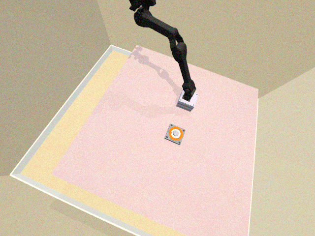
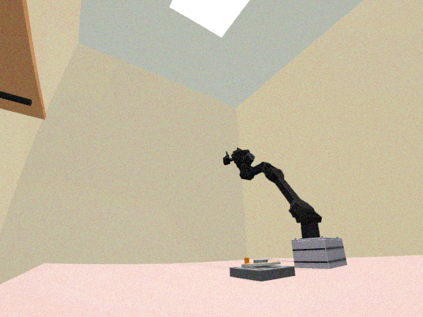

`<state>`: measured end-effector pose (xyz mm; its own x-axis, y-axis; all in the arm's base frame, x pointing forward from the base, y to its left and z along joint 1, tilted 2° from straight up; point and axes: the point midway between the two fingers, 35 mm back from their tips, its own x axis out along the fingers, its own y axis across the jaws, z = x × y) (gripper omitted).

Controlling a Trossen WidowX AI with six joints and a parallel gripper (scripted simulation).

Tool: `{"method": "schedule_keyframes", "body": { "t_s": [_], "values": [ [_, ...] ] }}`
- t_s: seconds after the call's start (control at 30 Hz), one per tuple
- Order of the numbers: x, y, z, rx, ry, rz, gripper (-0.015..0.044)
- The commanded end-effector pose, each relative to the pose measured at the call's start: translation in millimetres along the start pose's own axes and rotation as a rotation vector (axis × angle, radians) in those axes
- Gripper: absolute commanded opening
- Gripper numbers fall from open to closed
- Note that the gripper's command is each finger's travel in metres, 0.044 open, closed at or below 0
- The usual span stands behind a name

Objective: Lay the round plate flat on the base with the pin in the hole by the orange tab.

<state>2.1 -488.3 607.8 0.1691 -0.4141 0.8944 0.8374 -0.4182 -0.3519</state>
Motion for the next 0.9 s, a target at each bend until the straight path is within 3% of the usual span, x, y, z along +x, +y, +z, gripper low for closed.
{"method": "schedule_keyframes", "body": {
  "t_s": [0.0,0.1,0.3,0.47,0.57,0.67,0.87],
  "values": [
    [0,5,-1,0.011,0.009,0.008,0.0374],
    [-5,73,-4,0.164,0.137,0.124,0.0295],
    [-25,159,6,0.332,0.287,0.285,0.0137],
    [-70,260,39,0.509,0.463,0.510,0.0006],
    [-87,286,54,0.515,0.512,0.583,0.0000],
    [-133,340,90,0.570,0.614,0.754,0.0000],
    [-210,399,150,0.652,0.754,1.009,0.0000]
  ]
}}
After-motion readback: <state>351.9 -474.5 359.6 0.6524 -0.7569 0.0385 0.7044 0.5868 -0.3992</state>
